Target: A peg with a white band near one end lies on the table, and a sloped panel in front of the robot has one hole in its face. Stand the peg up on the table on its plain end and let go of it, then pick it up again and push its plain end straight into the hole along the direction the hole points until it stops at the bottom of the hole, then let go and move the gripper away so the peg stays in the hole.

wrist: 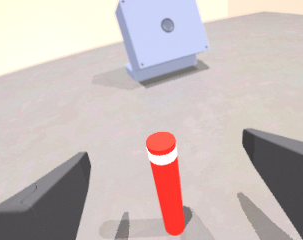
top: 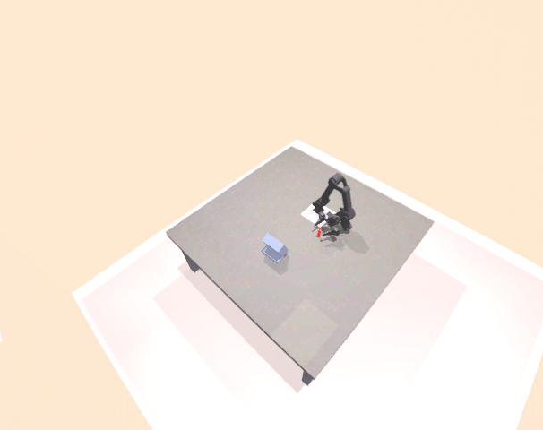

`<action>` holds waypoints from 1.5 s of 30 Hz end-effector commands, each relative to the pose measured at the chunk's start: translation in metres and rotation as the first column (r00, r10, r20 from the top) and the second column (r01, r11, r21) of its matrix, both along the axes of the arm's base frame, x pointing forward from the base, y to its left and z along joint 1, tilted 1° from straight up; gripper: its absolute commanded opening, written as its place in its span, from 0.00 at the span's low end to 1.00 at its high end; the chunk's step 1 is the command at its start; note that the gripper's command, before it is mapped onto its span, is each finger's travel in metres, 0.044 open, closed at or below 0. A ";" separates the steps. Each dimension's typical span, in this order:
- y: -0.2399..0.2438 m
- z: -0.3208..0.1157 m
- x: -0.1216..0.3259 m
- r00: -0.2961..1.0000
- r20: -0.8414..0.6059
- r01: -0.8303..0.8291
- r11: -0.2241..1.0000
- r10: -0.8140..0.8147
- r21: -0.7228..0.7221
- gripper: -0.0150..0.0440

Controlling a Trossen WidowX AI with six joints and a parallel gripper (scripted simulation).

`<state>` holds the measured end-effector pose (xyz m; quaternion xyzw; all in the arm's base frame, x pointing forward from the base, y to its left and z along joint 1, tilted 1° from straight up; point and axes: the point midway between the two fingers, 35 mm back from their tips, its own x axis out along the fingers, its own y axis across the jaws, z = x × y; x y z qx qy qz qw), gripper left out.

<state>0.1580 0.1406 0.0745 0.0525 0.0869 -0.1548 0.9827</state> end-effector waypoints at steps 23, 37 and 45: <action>-0.025 0.002 0.010 0.764 -0.537 0.339 0.931 -0.358 -0.138 1.00; -0.021 0.024 0.013 0.473 -0.854 0.335 0.941 -0.218 -0.054 1.00; -0.013 0.049 0.018 0.349 -0.937 0.284 0.953 -0.004 0.102 1.00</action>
